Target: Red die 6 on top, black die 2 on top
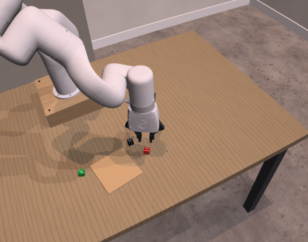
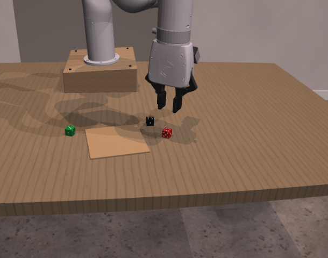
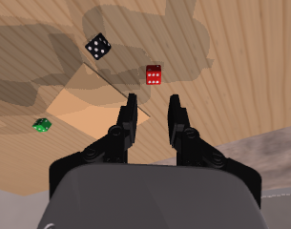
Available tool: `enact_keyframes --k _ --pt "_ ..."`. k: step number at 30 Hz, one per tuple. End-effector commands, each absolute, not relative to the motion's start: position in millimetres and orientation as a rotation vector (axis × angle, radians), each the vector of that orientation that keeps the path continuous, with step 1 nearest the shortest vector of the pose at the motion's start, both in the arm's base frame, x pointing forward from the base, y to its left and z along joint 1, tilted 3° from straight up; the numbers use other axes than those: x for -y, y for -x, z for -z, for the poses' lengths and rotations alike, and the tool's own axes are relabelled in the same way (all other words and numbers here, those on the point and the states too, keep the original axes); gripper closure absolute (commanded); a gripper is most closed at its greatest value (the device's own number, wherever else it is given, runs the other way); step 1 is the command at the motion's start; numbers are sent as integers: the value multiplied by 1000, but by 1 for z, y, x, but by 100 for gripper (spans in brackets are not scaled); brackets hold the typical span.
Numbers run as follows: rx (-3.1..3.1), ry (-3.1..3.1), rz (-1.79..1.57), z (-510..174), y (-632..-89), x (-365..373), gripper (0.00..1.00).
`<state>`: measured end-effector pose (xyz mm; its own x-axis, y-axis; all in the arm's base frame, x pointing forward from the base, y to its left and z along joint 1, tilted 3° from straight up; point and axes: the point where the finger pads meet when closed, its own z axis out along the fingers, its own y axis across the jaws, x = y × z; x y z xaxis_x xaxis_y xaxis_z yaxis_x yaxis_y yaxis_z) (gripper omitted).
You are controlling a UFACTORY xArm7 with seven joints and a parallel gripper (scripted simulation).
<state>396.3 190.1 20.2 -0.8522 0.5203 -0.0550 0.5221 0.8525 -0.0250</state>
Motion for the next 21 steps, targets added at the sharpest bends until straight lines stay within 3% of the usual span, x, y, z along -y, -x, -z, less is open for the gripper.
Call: enact_keyframes --k 1,21 --pt "-2978 -833 57 -21 -397 -191 64" --pt "-2987 -805 59 -3 -398 -190 64"
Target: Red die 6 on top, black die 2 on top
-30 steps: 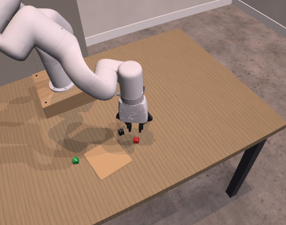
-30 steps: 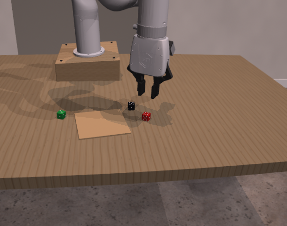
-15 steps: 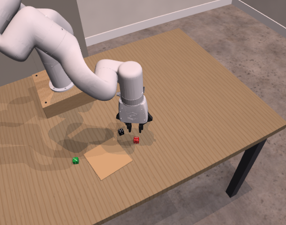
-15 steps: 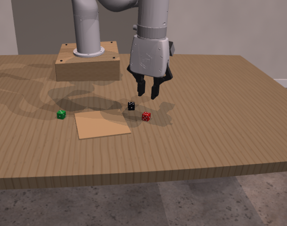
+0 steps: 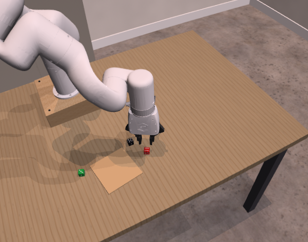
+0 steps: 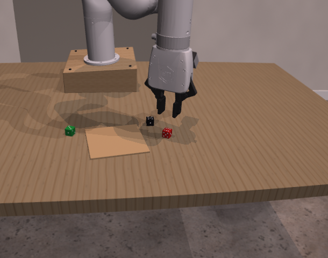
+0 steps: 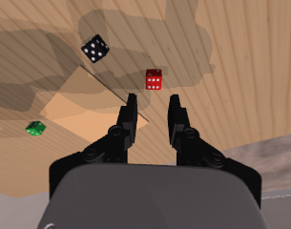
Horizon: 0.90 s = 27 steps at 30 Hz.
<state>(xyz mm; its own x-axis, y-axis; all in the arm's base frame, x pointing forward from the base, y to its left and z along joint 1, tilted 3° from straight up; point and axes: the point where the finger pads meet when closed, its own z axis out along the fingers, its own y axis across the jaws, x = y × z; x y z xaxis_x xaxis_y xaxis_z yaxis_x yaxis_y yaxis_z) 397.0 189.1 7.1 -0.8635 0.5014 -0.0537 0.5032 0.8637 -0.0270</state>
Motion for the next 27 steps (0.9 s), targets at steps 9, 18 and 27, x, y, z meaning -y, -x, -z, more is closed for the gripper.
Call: enact_keyframes --k 9,18,27 --pt "-2987 -805 59 11 -399 -188 64" --pt "-2987 -805 59 21 -400 -188 64" --pt "-2987 -805 59 29 -400 -187 64"
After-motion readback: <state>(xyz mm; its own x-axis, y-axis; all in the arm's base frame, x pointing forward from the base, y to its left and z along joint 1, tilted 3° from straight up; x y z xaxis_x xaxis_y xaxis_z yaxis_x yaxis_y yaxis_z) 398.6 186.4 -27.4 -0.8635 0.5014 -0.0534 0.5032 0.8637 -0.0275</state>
